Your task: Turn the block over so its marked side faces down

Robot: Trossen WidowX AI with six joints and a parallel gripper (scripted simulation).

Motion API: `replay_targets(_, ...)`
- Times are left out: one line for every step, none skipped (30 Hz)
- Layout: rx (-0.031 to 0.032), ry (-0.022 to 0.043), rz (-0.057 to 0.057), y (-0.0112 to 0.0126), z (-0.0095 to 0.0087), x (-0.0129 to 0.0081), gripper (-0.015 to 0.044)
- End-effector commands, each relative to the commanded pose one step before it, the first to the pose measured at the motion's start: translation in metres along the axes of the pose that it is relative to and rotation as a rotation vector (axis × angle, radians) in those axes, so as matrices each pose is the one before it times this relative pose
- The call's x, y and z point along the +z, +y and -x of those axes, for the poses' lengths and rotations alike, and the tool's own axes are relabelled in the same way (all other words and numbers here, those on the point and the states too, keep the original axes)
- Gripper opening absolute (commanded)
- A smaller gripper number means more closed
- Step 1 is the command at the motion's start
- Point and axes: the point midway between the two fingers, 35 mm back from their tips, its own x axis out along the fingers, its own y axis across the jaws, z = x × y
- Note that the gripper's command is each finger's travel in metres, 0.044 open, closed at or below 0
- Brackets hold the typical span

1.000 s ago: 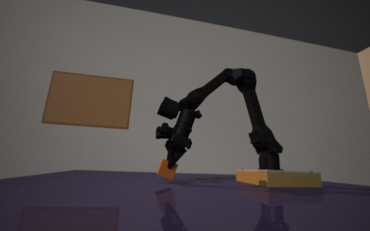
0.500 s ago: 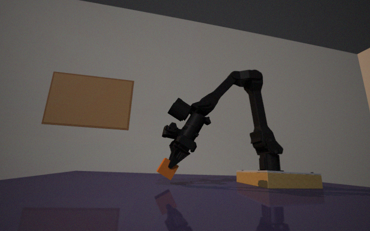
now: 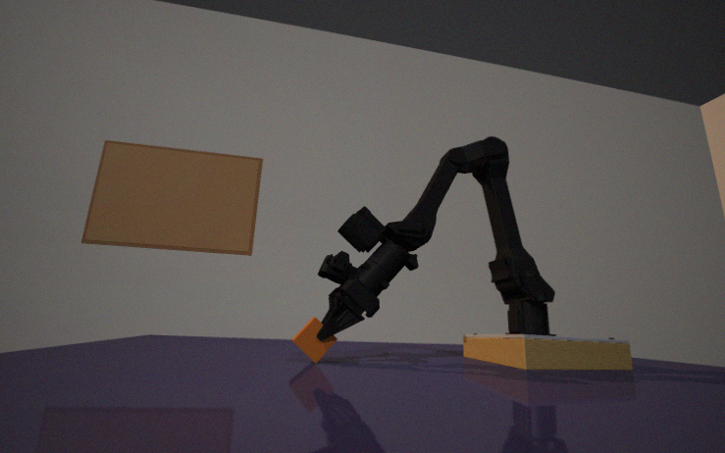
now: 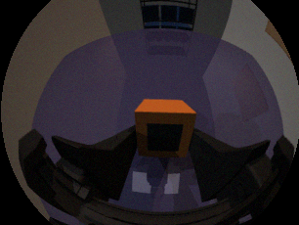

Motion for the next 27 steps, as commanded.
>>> replay_targets(0.00451,-0.04487,0.0057,0.00063,-0.00405,-0.00361,0.0000)
replay_targets(0.00004,-0.01482,0.0000,0.00000,-0.00082,-0.00074,0.0000)
replay_targets(0.00002,-0.01481,0.0000,0.00000,-0.00067,-0.00075,0.0000)
replay_targets(0.00001,-0.01480,0.0000,-0.00001,-0.00052,-0.00076,0.0000)
replay_targets(0.00000,-0.01479,0.0001,-0.00001,-0.00038,-0.00076,0.0000)
replay_targets(-0.00002,-0.01479,0.0001,-0.00002,-0.00023,-0.00075,0.0000)
replay_targets(-0.00003,-0.01478,0.0001,-0.00002,-0.00008,-0.00074,0.0000)
replay_targets(-0.00005,-0.01478,0.0001,-0.00002,0.00006,-0.00073,0.0000)
replay_targets(-0.00006,-0.01477,0.0001,-0.00002,0.00021,-0.00070,0.0000)
replay_targets(-0.00008,-0.01477,0.0001,-0.00003,0.00035,-0.00068,0.0000)
replay_targets(-0.00009,-0.01476,0.0001,-0.00003,0.00050,-0.00065,0.0000)
replay_targets(-0.00010,-0.01475,0.0002,-0.00003,0.00064,-0.00061,0.0000)
replay_targets(-0.00012,-0.01475,0.0002,-0.00004,0.00078,-0.00057,0.0000)
replay_targets(-0.00013,-0.01474,0.0002,-0.00004,0.00091,-0.00052,0.0000)
replay_targets(-0.00014,-0.01473,0.0002,-0.00004,0.00105,-0.00047,0.0000)
replay_targets(-0.00016,-0.01473,0.0002,-0.00005,0.00118,-0.00042,0.0000)
replay_targets(-0.00017,-0.01473,0.0002,-0.00005,0.00131,-0.00035,0.0000)
replay_targets(-0.00019,-0.01472,0.0003,-0.00005,0.00144,-0.00029,0.0000)
replay_targets(-0.00020,-0.01471,0.0003,-0.00005,0.00156,-0.00022,0.0000)
replay_targets(-0.00017,-0.01204,0.0002,-0.00005,0.00137,-0.00012,0.0000)
replay_targets(-0.00011,-0.00722,0.0001,-0.00003,0.00086,-0.00005,0.0000)
replay_targets(-0.00004,-0.00241,0.0000,-0.00001,0.00029,-0.00001,0.0000)
replay_targets(0.00000,0.00000,0.0000,0.00000,0.00000,0.00000,0.0000)
replay_targets(0.00000,-0.00227,0.0000,0.00000,0.00015,0.00020,0.0000)
replay_targets(0.00000,-0.00680,0.0000,0.00000,0.00046,0.00059,0.0000)
replay_targets(0.00000,-0.01020,0.0000,0.00000,0.00071,0.00090,0.0000)
replay_targets(0.00000,-0.00680,0.0000,0.00000,0.00048,0.00061,0.0000)
